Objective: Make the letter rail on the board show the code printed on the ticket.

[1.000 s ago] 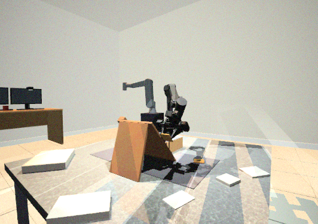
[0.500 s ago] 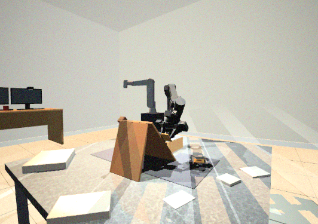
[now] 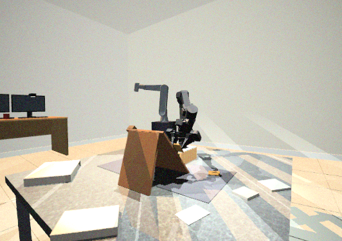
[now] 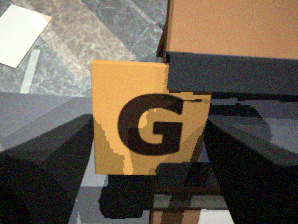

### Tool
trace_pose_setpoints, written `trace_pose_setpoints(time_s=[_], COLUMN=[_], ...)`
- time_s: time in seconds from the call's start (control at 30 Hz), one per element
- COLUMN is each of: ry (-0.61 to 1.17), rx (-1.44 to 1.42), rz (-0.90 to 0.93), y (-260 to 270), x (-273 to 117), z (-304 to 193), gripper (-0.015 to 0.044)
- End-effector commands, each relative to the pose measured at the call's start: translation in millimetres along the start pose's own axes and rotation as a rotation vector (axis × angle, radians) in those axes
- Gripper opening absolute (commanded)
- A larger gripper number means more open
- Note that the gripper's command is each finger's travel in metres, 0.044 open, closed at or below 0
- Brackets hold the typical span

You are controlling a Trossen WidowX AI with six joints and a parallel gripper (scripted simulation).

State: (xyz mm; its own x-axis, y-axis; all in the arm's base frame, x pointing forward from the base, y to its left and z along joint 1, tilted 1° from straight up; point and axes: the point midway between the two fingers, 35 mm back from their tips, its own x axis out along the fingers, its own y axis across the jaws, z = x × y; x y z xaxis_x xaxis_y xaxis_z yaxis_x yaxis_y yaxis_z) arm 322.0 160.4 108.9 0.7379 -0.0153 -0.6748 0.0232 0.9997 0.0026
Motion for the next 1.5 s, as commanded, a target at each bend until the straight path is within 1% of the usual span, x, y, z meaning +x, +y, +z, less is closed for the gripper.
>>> trace_pose_setpoints(time_s=[0.0, 1.47], ry=[0.0, 0.0], rx=[0.0, -0.002], rz=[0.004, 0.003], y=[-1.7, -23.2], x=[0.2, 0.6], z=[0.4, 0.3], gripper=[0.0, 0.0])
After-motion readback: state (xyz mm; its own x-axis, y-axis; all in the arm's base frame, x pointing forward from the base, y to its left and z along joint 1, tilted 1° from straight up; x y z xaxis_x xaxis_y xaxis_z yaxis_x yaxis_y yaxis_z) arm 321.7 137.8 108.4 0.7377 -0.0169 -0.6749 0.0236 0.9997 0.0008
